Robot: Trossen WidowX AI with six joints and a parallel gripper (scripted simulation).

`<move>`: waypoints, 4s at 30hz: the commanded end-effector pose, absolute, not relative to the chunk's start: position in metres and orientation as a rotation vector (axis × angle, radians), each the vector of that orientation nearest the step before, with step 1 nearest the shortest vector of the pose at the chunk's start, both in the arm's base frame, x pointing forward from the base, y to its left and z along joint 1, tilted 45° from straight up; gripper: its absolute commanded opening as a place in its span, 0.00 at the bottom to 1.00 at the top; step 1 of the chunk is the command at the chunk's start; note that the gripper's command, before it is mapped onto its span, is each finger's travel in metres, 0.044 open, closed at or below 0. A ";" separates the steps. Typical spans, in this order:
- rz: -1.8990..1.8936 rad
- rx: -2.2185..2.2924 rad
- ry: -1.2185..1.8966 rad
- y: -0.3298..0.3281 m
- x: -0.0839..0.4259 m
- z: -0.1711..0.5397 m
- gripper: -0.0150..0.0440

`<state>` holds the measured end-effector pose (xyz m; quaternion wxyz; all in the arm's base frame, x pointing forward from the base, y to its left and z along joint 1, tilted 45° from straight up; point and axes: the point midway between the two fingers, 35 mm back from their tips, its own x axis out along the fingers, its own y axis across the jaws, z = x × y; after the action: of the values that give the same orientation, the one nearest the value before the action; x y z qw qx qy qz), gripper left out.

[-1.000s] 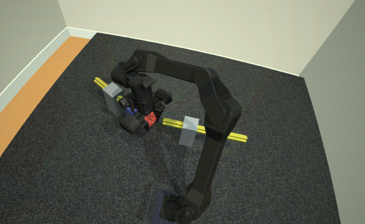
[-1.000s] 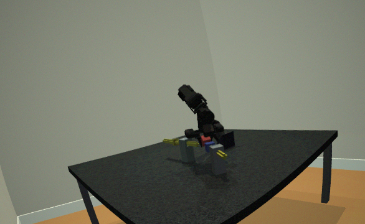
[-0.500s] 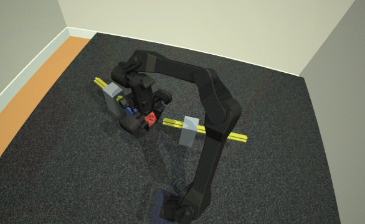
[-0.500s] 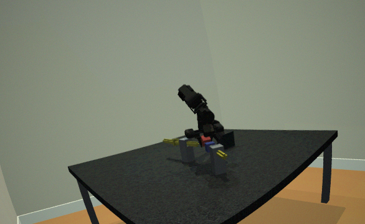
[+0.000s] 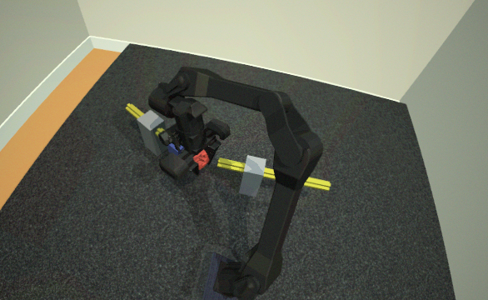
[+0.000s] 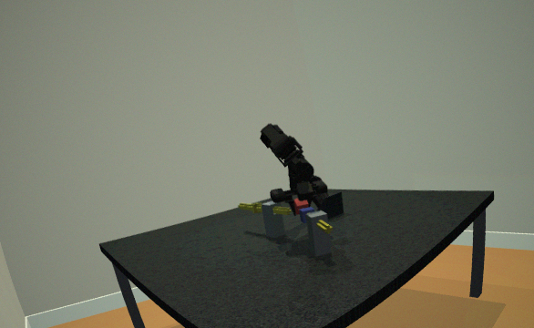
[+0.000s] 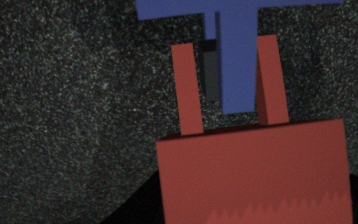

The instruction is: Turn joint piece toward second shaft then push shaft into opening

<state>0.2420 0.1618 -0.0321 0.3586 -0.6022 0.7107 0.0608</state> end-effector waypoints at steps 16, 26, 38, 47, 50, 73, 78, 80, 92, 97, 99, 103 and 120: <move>0.323 -1.587 1.749 0.156 0.246 -0.033 0.25; 0.502 -1.609 1.661 0.150 0.250 -0.035 0.25; 0.718 -1.614 1.560 0.144 0.257 -0.038 0.25; 0.823 -1.610 1.512 0.142 0.260 -0.040 0.25; 0.839 -1.610 1.504 0.142 0.260 -0.040 0.25; 0.855 -1.607 1.495 0.141 0.260 -0.041 0.25; 0.855 -1.607 1.495 0.141 0.260 -0.041 0.25; 0.855 -1.607 1.495 0.141 0.260 -0.041 0.25; 0.855 -1.607 1.495 0.141 0.260 -0.041 0.68; 0.855 -1.607 1.495 0.141 0.260 -0.041 0.90; 0.855 -1.607 1.495 0.141 0.260 -0.041 0.99; 0.855 -1.607 1.495 0.141 0.260 -0.041 1.00; 0.712 -1.720 1.671 0.150 0.258 -0.036 1.00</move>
<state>0.2585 0.1452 -0.0381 0.3457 -0.6394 0.6170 0.3016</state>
